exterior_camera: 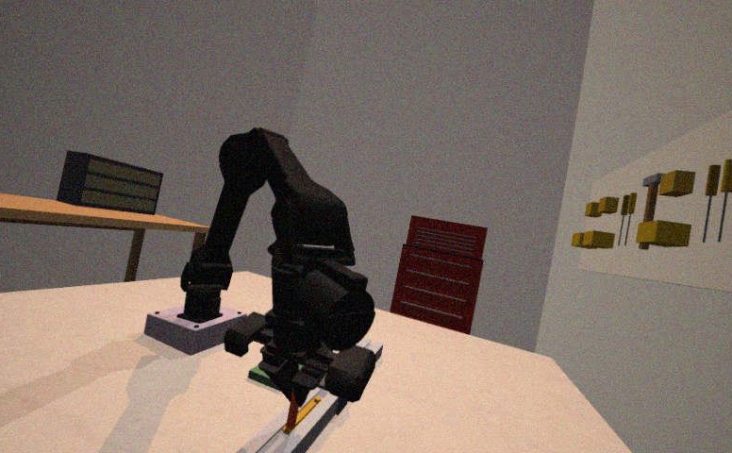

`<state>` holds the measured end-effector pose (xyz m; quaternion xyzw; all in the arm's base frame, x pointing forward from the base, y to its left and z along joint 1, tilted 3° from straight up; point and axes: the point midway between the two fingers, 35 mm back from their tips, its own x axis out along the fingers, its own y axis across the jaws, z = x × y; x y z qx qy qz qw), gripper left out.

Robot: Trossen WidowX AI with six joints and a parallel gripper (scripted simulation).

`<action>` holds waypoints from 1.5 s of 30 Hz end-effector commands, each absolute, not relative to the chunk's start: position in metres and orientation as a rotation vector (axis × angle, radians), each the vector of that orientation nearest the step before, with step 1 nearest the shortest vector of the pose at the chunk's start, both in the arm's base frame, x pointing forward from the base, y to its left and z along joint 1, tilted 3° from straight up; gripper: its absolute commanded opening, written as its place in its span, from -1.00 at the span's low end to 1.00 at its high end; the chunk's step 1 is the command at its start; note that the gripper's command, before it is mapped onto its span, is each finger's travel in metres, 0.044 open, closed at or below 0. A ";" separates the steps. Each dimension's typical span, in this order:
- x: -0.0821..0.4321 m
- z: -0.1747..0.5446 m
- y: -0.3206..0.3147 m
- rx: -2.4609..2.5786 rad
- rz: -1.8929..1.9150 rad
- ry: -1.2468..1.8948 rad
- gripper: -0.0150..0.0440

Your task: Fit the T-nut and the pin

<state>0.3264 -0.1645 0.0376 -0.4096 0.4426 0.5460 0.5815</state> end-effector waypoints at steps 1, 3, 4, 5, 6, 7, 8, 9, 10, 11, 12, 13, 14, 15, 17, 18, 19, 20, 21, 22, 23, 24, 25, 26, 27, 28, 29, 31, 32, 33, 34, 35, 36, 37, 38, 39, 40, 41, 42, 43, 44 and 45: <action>0.326 0.037 -0.159 -0.957 1.274 1.034 -1.00; 0.326 0.037 -0.156 -0.957 1.275 1.033 -1.00; 0.326 0.037 -0.154 -0.958 1.275 1.032 -1.00; 0.326 0.037 -0.153 -0.958 1.275 1.031 -1.00; 0.326 0.037 -0.151 -0.958 1.275 1.031 -1.00; 0.326 0.037 -0.150 -0.958 1.275 1.031 -1.00; 0.326 0.037 -0.149 -0.958 1.275 1.031 -1.00; 0.326 0.037 -0.147 -0.958 1.275 1.030 -1.00; 0.327 0.036 -0.146 -0.958 1.275 1.030 -1.00; 0.327 0.036 -0.144 -0.958 1.275 1.030 -1.00; 0.327 0.036 -0.143 -0.957 1.276 1.030 -1.00; 0.327 0.036 -0.141 -0.957 1.276 1.030 -1.00; 0.327 0.036 -0.140 -0.957 1.276 1.030 -1.00; 0.327 0.036 -0.138 -0.957 1.276 1.030 -1.00; 0.327 0.036 -0.135 -0.957 1.276 1.030 -1.00; 0.327 0.036 -0.134 -0.957 1.276 1.030 -1.00; 0.328 0.036 -0.133 -0.957 1.276 1.030 -1.00; 0.328 0.036 -0.131 -0.957 1.276 1.029 -1.00; 0.328 0.036 -0.130 -0.957 1.276 1.029 -1.00; 0.328 0.036 -0.128 -0.957 1.276 1.029 -1.00; 0.328 0.036 -0.127 -0.957 1.276 1.029 -1.00; 0.328 0.035 -0.125 -0.957 1.276 1.029 -1.00; 0.328 0.035 -0.124 -0.956 1.276 1.029 -1.00; 0.328 0.035 -0.122 -0.956 1.276 1.029 -1.00; 0.328 0.035 -0.121 -0.956 1.276 1.029 -1.00; 0.328 0.035 -0.120 -0.956 1.276 1.029 -1.00; 0.329 0.035 -0.118 -0.956 1.276 1.029 -1.00; 0.329 0.035 -0.117 -0.956 1.276 1.029 -1.00; 0.329 0.035 -0.117 -0.956 1.276 1.029 -1.00; 0.329 0.035 -0.117 -0.956 1.276 1.029 -1.00; 0.329 0.035 -0.117 -0.956 1.276 1.029 -1.00; 0.329 0.035 -0.116 -0.956 1.276 1.029 -1.00; 0.329 0.035 -0.116 -0.956 1.276 1.029 -1.00; 0.329 0.035 -0.115 -0.956 1.276 1.028 -1.00; 0.329 0.035 -0.115 -0.956 1.276 1.028 -1.00; 0.329 0.035 -0.115 -0.956 1.276 1.028 -1.00; 0.329 0.035 -0.114 -0.956 1.276 1.028 -1.00; 0.329 0.035 -0.114 -0.956 1.276 1.028 -1.00; 0.329 0.035 -0.114 -0.956 1.276 1.028 -1.00; 0.329 0.035 -0.113 -0.956 1.276 1.028 -1.00; 0.329 0.035 -0.113 -0.956 1.276 1.028 -1.00; 0.329 0.035 -0.112 -0.956 1.276 1.028 -1.00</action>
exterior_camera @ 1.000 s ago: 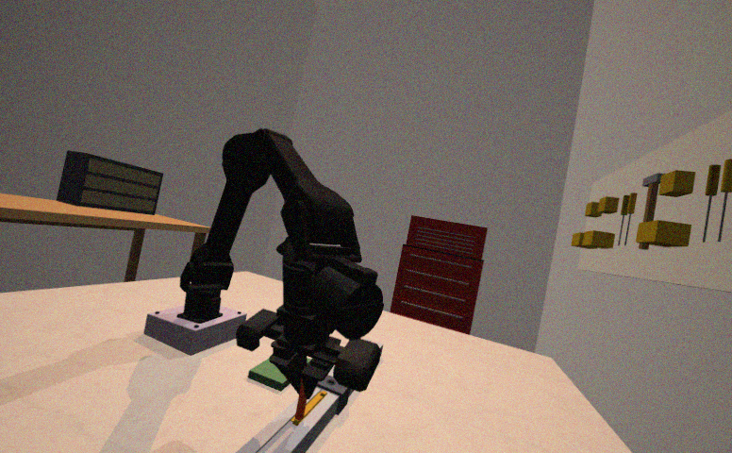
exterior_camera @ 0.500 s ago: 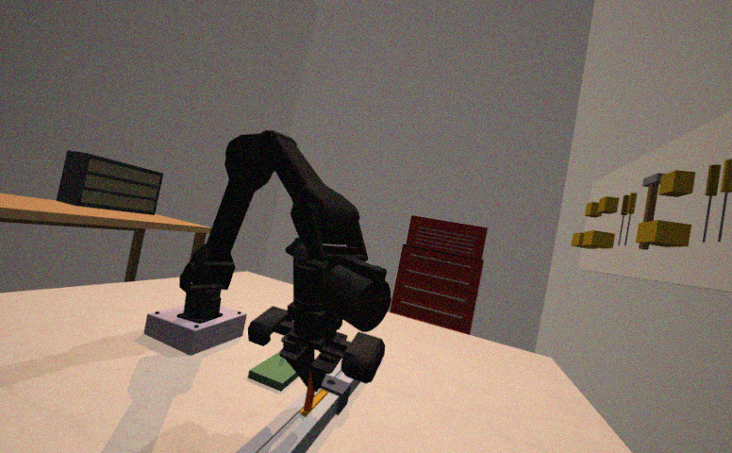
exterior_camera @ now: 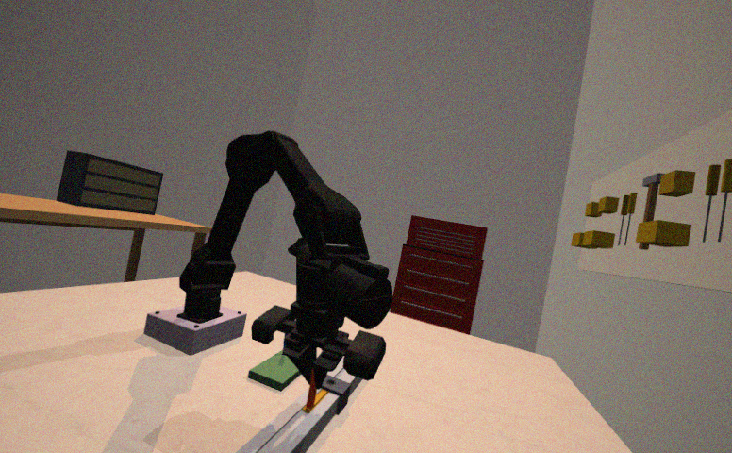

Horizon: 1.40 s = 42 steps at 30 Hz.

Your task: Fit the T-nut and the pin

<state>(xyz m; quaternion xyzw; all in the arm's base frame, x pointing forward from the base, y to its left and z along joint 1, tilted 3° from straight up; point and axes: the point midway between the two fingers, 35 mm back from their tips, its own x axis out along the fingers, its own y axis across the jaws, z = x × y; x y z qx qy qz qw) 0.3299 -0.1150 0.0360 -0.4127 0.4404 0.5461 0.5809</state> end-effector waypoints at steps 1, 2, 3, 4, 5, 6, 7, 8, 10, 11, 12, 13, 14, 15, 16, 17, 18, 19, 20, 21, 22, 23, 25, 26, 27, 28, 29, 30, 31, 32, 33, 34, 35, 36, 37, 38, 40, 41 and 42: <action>0.329 0.035 -0.112 -0.956 1.276 1.028 -1.00; 0.329 0.035 -0.112 -0.956 1.276 1.028 -1.00; 0.329 0.035 -0.112 -0.956 1.276 1.028 -1.00; 0.329 0.035 -0.112 -0.956 1.276 1.028 -1.00; 0.329 0.035 -0.112 -0.956 1.276 1.028 -1.00; 0.329 0.035 -0.112 -0.956 1.276 1.028 -1.00; 0.329 0.035 -0.112 -0.956 1.276 1.028 -1.00; 0.329 0.035 -0.112 -0.956 1.276 1.028 -1.00; 0.329 0.035 -0.112 -0.956 1.276 1.028 -1.00; 0.329 0.035 -0.112 -0.956 1.276 1.028 -1.00; 0.329 0.035 -0.112 -0.956 1.276 1.028 -1.00; 0.329 0.035 -0.112 -0.956 1.276 1.028 -1.00; 0.329 0.035 -0.112 -0.956 1.276 1.028 -1.00; 0.329 0.035 -0.112 -0.956 1.276 1.028 -1.00; 0.329 0.035 -0.112 -0.956 1.276 1.028 -1.00; 0.329 0.035 -0.112 -0.956 1.276 1.028 -1.00; 0.329 0.035 -0.112 -0.956 1.276 1.028 -1.00; 0.329 0.035 -0.112 -0.956 1.276 1.028 -1.00; 0.329 0.035 -0.112 -0.956 1.276 1.028 -1.00; 0.329 0.035 -0.112 -0.956 1.276 1.028 -1.00; 0.329 0.035 -0.112 -0.956 1.276 1.028 -1.00; 0.329 0.035 -0.112 -0.956 1.276 1.028 -1.00; 0.329 0.035 -0.112 -0.956 1.276 1.028 -1.00; 0.329 0.035 -0.112 -0.956 1.276 1.028 -1.00; 0.329 0.035 -0.112 -0.956 1.276 1.028 -1.00; 0.329 0.035 -0.112 -0.956 1.276 1.028 -1.00; 0.329 0.035 -0.112 -0.956 1.276 1.028 -1.00; 0.329 0.035 -0.112 -0.956 1.276 1.028 -1.00; 0.329 0.035 -0.112 -0.956 1.276 1.028 -1.00; 0.329 0.035 -0.113 -0.962 1.278 1.029 -1.00; 0.329 0.035 -0.113 -0.962 1.278 1.029 -1.00; 0.329 0.035 -0.113 -0.962 1.278 1.029 -1.00; 0.329 0.035 -0.113 -0.962 1.278 1.029 -1.00; 0.329 0.035 -0.113 -0.962 1.278 1.029 -1.00; 0.329 0.035 -0.113 -0.962 1.278 1.029 -1.00; 0.329 0.035 -0.113 -0.962 1.278 1.029 -1.00; 0.329 0.035 -0.113 -0.962 1.278 1.029 -1.00; 0.329 0.035 -0.113 -0.962 1.278 1.029 -1.00; 0.329 0.035 -0.113 -0.962 1.278 1.029 -0.91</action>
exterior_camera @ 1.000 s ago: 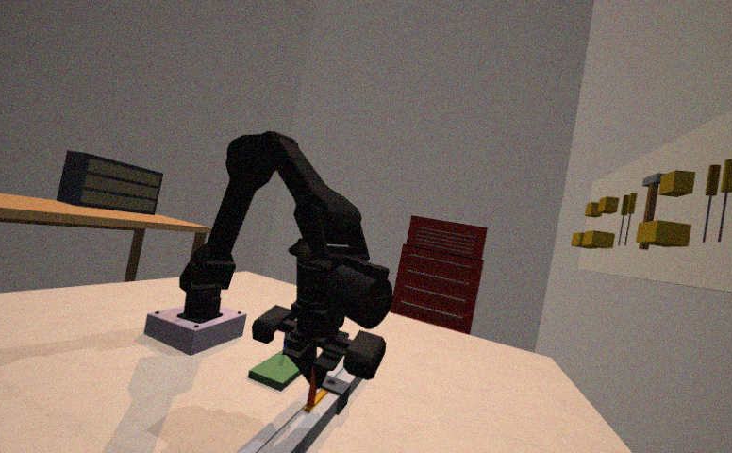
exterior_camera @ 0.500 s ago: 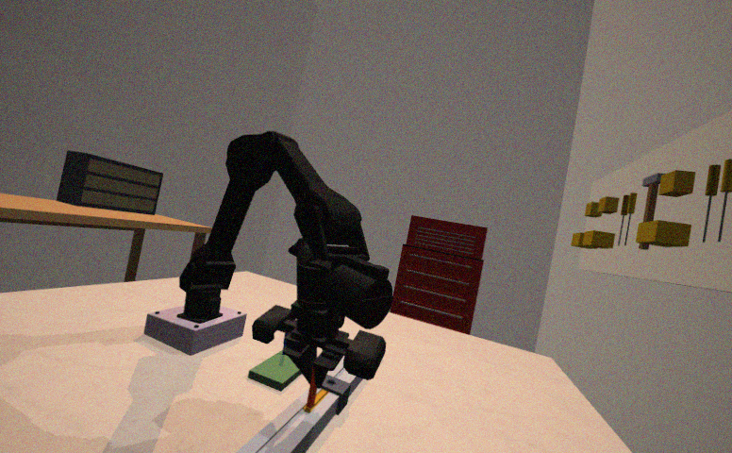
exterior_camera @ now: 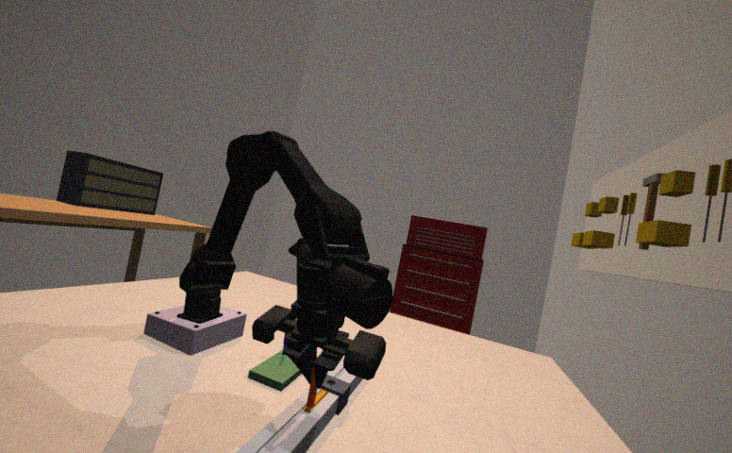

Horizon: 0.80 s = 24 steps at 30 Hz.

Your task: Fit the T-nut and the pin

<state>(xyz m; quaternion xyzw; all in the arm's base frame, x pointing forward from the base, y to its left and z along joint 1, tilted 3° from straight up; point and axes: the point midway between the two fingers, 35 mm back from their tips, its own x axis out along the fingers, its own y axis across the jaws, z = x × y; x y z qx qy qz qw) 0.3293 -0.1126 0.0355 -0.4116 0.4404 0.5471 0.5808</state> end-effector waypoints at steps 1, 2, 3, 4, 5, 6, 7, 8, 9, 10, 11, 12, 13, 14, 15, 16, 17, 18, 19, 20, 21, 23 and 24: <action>0.329 0.035 -0.113 -0.962 1.278 1.029 -0.82; 0.329 0.035 -0.113 -0.962 1.278 1.029 -0.73; 0.329 0.035 -0.113 -0.962 1.278 1.029 -0.64; 0.329 0.035 -0.113 -0.962 1.278 1.029 -0.56; 0.329 0.035 -0.113 -0.962 1.278 1.029 -0.47; 0.329 0.035 -0.113 -0.962 1.278 1.029 -0.38; 0.329 0.035 -0.113 -0.962 1.278 1.029 -0.29; 0.329 0.035 -0.113 -0.962 1.278 1.029 -0.20; 0.329 0.035 -0.113 -0.962 1.278 1.029 -0.11; 0.329 0.035 -0.113 -0.962 1.278 1.029 -0.02; 0.329 0.035 -0.113 -0.962 1.278 1.029 0.00; 0.329 0.035 -0.113 -0.962 1.278 1.029 0.00; 0.329 0.035 -0.113 -0.962 1.278 1.029 0.00; 0.329 0.035 -0.113 -0.962 1.278 1.029 0.00; 0.330 0.038 -0.112 -0.980 1.284 1.034 0.09; 0.331 0.047 -0.111 -1.033 1.301 1.047 0.18; 0.332 0.063 -0.108 -1.123 1.328 1.068 0.27; 0.333 0.083 -0.104 -1.239 1.359 1.093 0.36; 0.333 0.100 -0.101 -1.329 1.380 1.112 0.44; 0.333 0.110 -0.099 -1.384 1.391 1.123 0.53; 0.333 0.114 -0.098 -1.402 1.395 1.127 0.62; 0.333 0.114 -0.098 -1.402 1.395 1.127 0.80; 0.333 0.114 -0.098 -1.402 1.395 1.127 0.89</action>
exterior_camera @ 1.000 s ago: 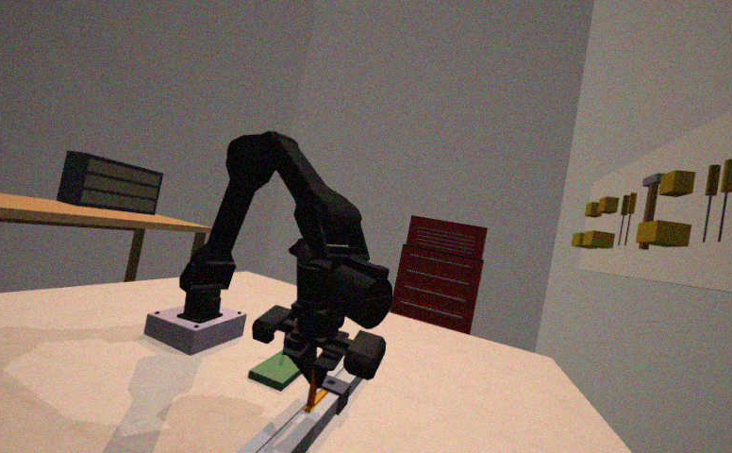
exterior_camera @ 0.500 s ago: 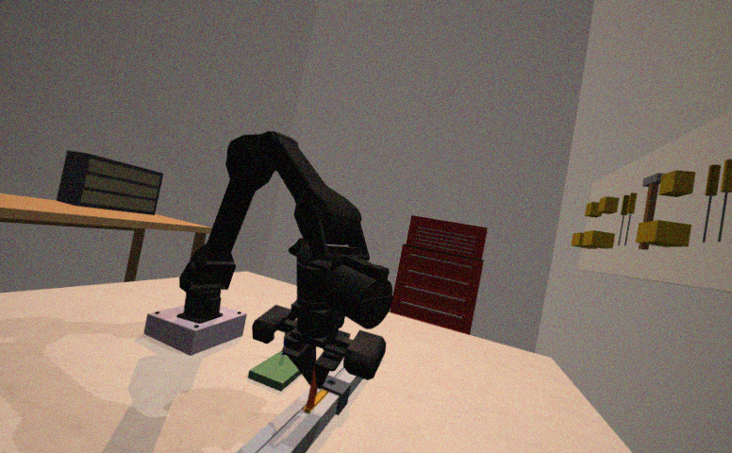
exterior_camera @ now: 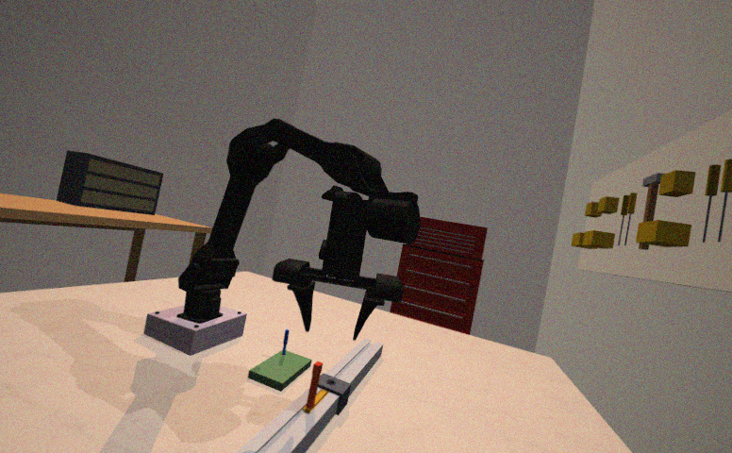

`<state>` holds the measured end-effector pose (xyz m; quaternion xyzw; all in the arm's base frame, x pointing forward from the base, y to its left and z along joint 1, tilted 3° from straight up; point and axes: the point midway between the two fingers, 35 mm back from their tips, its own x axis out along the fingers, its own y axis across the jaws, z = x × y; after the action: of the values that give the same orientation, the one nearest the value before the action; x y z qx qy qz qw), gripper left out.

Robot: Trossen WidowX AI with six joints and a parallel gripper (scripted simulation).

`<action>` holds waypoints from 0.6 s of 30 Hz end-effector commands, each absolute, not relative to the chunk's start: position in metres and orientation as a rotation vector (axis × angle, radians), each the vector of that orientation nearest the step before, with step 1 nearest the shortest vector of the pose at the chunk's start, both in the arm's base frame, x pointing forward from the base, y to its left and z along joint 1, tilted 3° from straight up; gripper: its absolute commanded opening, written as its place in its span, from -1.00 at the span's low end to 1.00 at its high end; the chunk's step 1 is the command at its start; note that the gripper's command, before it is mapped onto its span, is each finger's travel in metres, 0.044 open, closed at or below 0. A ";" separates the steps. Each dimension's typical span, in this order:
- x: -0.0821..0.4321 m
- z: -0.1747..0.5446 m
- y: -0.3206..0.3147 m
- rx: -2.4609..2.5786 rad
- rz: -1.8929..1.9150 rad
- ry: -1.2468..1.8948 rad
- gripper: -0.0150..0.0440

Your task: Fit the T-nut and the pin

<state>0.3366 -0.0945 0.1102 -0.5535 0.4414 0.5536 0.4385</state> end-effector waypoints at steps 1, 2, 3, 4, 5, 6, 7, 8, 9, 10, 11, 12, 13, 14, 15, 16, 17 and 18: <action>0.334 0.114 -0.097 -1.402 1.395 1.127 0.98; 0.336 0.114 -0.094 -1.402 1.395 1.127 1.00; 0.337 0.114 -0.093 -1.402 1.395 1.126 1.00; 0.337 0.114 -0.093 -1.402 1.395 1.126 1.00; 0.337 0.114 -0.092 -1.392 1.385 1.134 1.00; 0.335 0.114 -0.089 -1.364 1.356 1.155 1.00; 0.333 0.115 -0.084 -1.317 1.307 1.189 1.00; 0.329 0.116 -0.077 -1.258 1.246 1.229 1.00; 0.325 0.117 -0.071 -1.199 1.185 1.267 1.00; 0.322 0.118 -0.065 -1.139 1.123 1.302 1.00; 0.318 0.119 -0.058 -1.078 1.061 1.336 1.00; 0.314 0.120 -0.053 -1.018 0.999 1.367 1.00; 0.310 0.120 -0.047 -0.957 0.936 1.396 1.00; 0.305 0.121 -0.041 -0.895 0.873 1.423 1.00; 0.301 0.121 -0.036 -0.831 0.807 1.450 1.00; 0.296 0.121 -0.031 -0.765 0.740 1.474 1.00; 0.291 0.122 -0.026 -0.700 0.673 1.496 1.00; 0.286 0.122 -0.022 -0.635 0.606 1.516 1.00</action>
<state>0.3155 -0.0500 0.1244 -0.4176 0.5860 0.3983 0.5689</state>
